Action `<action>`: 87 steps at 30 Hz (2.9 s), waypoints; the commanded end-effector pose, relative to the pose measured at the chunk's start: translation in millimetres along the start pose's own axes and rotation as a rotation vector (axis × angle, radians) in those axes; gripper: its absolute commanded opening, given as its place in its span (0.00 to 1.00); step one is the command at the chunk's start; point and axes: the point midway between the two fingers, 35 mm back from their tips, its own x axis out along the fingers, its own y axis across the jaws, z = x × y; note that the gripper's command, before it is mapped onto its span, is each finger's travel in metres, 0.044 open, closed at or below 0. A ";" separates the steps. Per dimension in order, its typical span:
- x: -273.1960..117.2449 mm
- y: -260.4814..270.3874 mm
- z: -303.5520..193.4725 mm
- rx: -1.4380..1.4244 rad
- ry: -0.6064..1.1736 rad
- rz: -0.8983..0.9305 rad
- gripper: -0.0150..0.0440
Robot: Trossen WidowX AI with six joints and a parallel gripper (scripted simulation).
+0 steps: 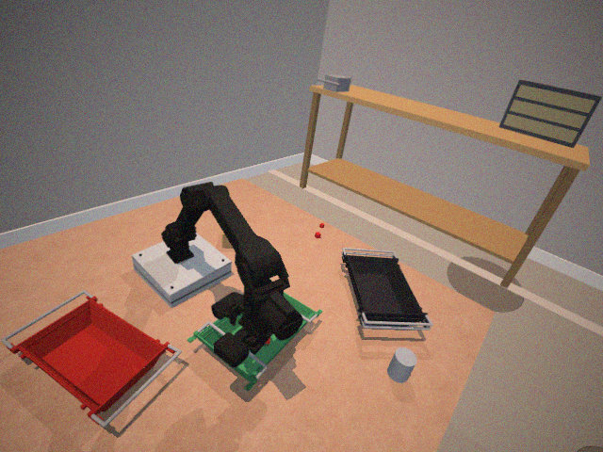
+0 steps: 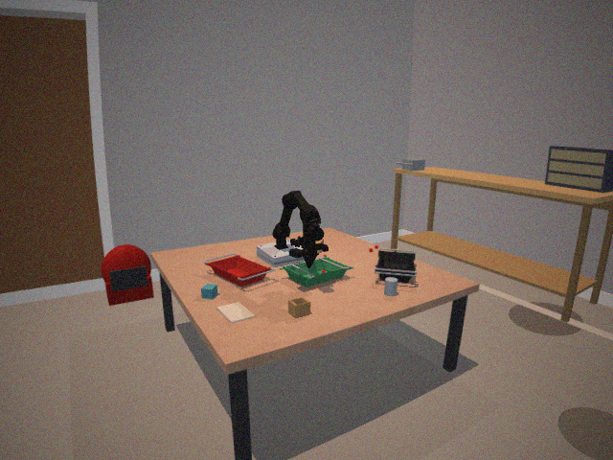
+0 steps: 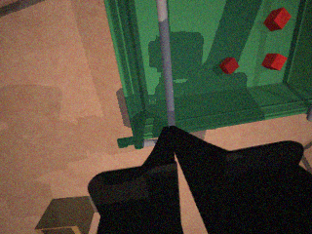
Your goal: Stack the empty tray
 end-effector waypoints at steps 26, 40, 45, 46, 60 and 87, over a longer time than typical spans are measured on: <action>-0.1 0.0 0.0 0.000 0.000 0.000 0.25; -0.1 0.0 0.0 0.000 0.000 0.000 0.25; -0.1 0.0 0.0 0.000 0.000 0.000 0.25; -0.1 0.0 0.0 0.000 0.000 0.000 0.25; -13.0 -0.1 0.2 0.000 0.000 0.000 0.65; -7.7 123.7 310.1 -0.146 -0.030 0.013 1.00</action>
